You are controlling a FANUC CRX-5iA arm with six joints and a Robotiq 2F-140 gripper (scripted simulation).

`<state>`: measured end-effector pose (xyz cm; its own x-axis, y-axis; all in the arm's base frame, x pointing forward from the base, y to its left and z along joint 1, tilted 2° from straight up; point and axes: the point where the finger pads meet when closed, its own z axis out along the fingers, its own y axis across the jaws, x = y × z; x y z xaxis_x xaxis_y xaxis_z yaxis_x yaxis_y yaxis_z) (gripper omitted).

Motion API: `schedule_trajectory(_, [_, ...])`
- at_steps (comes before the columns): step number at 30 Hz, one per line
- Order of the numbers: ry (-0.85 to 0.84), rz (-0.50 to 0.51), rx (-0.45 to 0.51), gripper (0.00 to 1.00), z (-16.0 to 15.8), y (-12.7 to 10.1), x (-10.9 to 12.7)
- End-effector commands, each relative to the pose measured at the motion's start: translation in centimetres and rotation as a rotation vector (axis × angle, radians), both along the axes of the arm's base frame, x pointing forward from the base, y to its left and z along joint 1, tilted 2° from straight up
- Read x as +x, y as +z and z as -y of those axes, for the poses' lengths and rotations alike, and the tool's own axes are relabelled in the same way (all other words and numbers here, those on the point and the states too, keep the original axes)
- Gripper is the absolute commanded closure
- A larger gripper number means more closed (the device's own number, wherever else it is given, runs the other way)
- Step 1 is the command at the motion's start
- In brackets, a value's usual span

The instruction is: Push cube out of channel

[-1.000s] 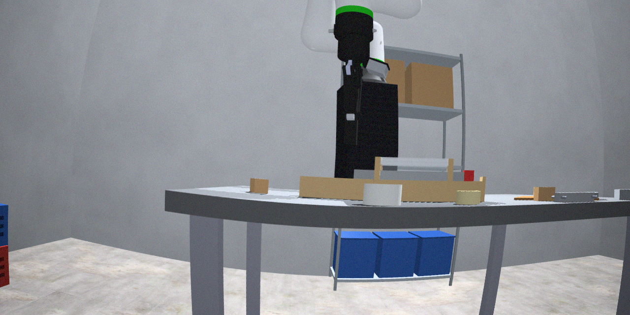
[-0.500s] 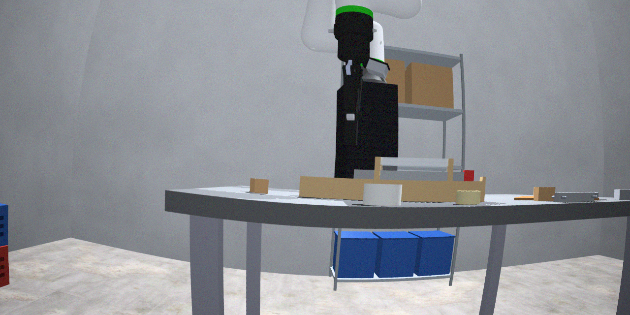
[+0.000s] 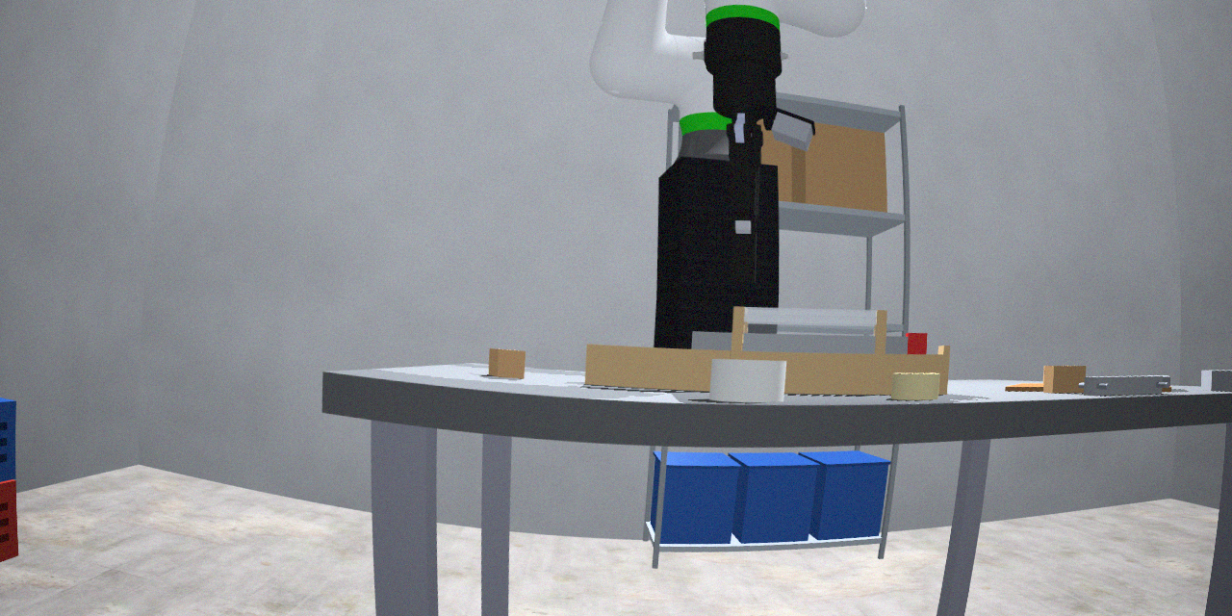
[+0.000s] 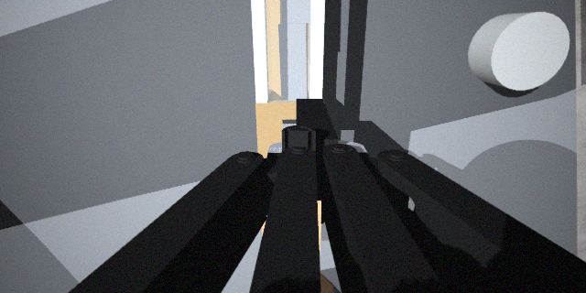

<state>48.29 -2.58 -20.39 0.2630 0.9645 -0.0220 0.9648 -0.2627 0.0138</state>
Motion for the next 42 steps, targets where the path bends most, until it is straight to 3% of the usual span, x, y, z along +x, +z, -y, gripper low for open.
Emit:
schedule_trajectory(1, [-0.002, -0.002, -0.007, 0.90, -6.7, -0.2, 2.0])
schedule_trajectory(5, [-0.002, -0.002, -0.007, 0.90, -11.6, -0.3, 2.7])
schedule_trajectory(6, [-0.002, -0.002, -0.007, 0.67, -12.8, -0.4, 2.9])
schedule_trajectory(12, [-0.002, -0.002, -0.007, 0.67, -20.2, -0.7, 4.5])
schedule_trajectory(42, [-0.002, -0.002, -0.007, 0.67, -20.3, -1.2, 4.5])
